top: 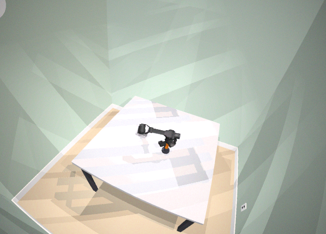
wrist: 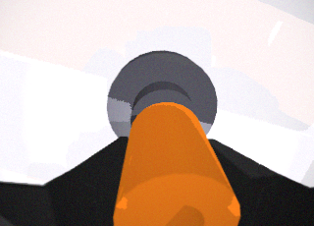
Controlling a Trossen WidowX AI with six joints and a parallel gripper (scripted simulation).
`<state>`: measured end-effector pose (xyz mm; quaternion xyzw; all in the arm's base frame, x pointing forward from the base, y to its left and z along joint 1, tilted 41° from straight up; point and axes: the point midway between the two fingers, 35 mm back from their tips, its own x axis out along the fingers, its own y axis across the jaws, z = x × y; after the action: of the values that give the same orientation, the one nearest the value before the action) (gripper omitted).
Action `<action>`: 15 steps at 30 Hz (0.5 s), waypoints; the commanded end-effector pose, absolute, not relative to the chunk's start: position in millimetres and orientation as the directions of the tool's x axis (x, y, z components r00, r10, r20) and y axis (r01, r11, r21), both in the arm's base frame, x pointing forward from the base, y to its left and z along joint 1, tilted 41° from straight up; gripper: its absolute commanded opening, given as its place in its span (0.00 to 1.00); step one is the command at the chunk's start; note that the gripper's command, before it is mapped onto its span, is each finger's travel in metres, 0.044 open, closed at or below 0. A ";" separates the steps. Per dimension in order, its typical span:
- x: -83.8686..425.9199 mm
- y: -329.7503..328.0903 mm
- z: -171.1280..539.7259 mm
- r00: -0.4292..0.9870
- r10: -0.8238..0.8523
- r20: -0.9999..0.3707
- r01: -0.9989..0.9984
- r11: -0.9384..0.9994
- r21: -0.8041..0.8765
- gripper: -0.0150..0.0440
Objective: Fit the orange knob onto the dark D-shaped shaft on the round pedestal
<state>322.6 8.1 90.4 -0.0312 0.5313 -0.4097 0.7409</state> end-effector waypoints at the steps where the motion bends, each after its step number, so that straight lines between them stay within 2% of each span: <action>1: 324.5 8.5 89.4 0.108 -0.639 -0.762 0.592 0.657 -0.467 0.25; 15: 323.9 7.2 88.2 0.108 -0.639 -0.762 0.592 0.657 -0.467 0.25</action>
<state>324.0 7.7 87.9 -0.0232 0.5259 -0.4123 0.7436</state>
